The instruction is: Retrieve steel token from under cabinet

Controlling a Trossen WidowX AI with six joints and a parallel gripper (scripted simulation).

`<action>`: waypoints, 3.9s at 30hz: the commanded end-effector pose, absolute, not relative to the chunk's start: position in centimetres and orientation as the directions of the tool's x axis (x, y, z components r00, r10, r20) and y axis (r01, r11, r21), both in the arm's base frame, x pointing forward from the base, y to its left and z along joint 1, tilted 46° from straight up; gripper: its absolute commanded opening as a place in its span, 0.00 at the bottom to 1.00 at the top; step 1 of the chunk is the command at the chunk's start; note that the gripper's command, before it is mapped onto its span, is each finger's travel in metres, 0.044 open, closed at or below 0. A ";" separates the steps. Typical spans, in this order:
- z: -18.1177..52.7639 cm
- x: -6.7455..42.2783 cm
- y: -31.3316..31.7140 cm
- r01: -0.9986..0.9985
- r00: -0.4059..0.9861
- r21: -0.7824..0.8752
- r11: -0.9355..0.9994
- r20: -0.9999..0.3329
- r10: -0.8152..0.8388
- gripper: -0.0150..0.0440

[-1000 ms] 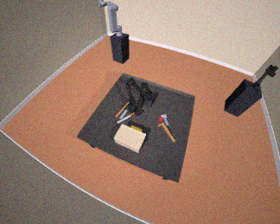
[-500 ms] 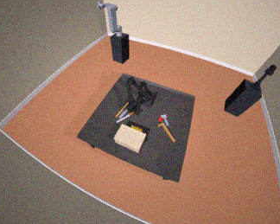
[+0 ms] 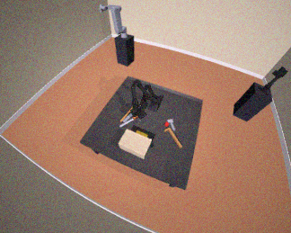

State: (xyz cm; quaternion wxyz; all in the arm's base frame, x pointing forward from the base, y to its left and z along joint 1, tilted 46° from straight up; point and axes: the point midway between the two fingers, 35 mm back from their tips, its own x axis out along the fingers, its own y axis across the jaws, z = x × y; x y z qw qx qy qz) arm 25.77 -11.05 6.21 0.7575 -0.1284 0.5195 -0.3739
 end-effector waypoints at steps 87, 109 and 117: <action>8.2 25.6 -12.8 0.452 0.187 -0.577 0.680 -0.685 -0.705 0.25; 8.7 25.8 -13.2 0.426 0.187 -0.590 0.686 -0.684 -0.705 0.25; 8.7 25.8 -13.3 0.370 0.187 -0.616 0.696 -0.684 -0.705 0.25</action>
